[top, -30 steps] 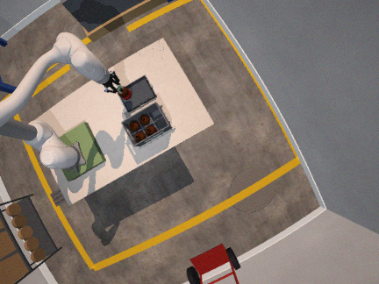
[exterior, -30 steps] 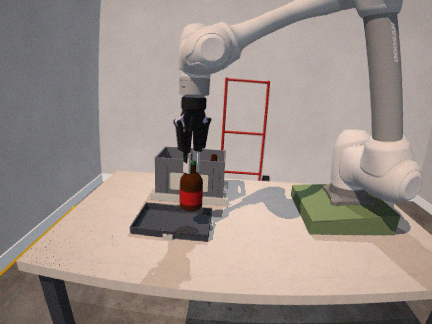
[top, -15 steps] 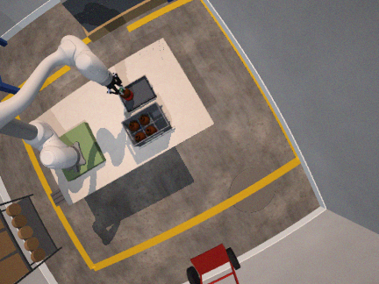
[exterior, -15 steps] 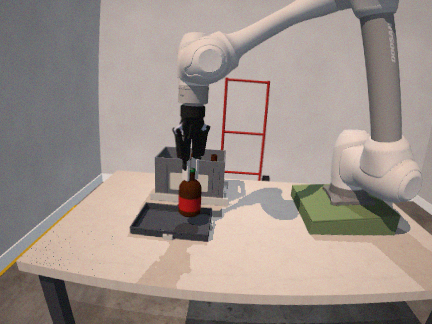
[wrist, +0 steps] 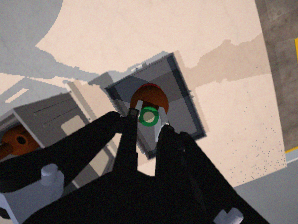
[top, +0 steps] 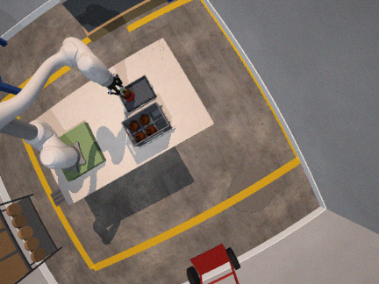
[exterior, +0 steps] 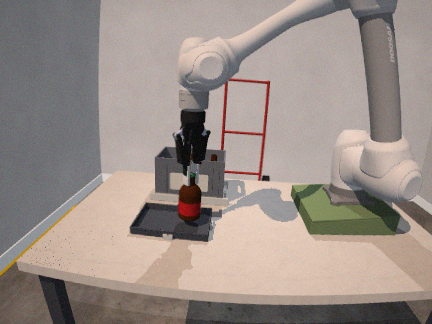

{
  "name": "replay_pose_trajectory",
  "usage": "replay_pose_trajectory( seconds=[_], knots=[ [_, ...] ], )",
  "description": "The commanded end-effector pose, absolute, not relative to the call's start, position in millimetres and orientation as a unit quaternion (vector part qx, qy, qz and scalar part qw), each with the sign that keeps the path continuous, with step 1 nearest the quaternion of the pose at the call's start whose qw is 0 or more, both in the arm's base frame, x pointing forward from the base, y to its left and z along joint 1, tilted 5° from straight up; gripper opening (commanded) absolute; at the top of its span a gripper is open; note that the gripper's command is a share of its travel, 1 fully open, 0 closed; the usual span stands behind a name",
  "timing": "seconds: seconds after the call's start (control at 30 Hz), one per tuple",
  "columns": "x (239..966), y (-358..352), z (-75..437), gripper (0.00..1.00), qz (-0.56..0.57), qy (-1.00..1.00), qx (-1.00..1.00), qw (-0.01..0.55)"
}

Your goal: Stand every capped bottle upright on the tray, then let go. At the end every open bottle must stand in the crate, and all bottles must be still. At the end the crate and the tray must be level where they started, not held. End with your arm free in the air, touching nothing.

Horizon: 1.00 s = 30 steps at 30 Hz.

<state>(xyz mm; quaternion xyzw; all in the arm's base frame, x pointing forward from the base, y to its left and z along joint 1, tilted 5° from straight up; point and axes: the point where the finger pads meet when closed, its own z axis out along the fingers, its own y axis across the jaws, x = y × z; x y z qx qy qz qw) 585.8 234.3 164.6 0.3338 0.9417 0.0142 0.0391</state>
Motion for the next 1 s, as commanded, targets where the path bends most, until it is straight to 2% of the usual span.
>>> replay_pose_trajectory(
  seconds=[0.0,0.97],
  knots=[
    [585.2,235.0,161.4,0.00,0.014,0.942,0.334,0.039],
    [586.8,233.8,159.2,0.00,0.014,0.942,0.334,0.039]
  ],
)
